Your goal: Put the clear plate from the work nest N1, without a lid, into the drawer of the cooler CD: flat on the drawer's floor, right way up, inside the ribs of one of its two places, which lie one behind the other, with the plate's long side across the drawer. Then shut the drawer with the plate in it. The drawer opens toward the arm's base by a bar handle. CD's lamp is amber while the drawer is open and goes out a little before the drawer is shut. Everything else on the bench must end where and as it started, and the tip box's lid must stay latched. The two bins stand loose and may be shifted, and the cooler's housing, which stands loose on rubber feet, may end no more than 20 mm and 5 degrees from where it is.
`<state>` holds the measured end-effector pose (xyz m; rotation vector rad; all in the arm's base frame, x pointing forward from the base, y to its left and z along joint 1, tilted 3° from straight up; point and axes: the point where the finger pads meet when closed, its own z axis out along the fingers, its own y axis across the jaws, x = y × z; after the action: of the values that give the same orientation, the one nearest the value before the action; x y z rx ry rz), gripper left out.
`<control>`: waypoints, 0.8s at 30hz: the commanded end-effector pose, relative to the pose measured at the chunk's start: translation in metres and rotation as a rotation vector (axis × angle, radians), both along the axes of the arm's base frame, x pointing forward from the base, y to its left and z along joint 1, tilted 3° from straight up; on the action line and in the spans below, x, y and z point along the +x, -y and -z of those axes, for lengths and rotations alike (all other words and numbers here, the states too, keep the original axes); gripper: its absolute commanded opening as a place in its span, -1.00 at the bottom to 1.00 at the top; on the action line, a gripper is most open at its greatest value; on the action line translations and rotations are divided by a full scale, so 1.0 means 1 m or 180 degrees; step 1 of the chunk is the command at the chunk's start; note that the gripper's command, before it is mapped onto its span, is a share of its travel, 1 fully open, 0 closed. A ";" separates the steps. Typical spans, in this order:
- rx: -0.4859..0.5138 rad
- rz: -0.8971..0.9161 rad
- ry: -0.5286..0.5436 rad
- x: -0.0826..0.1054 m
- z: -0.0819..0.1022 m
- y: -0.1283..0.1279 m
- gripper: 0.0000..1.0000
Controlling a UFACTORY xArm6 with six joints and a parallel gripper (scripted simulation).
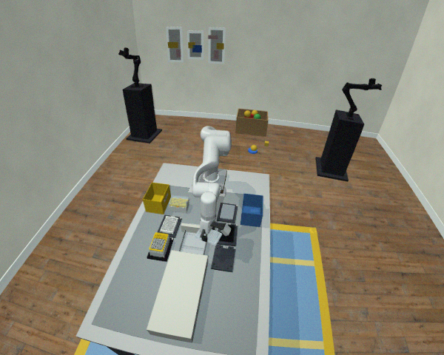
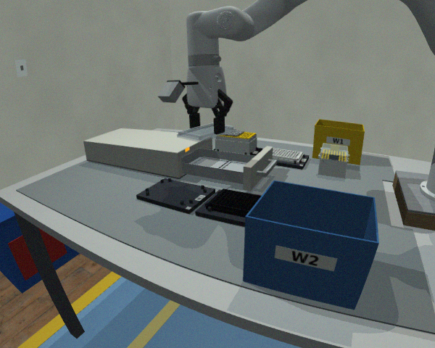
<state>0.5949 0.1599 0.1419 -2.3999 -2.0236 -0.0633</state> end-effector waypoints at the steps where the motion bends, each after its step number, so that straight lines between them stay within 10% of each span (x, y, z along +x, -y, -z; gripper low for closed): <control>1: 0.0034 -0.0336 0.0042 -0.001 -0.002 0.007 -1.00; 24: 0.0011 -0.0948 0.0063 -0.018 0.001 0.060 -1.00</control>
<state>0.5784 0.1071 0.1392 -2.0728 -2.3577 -0.0819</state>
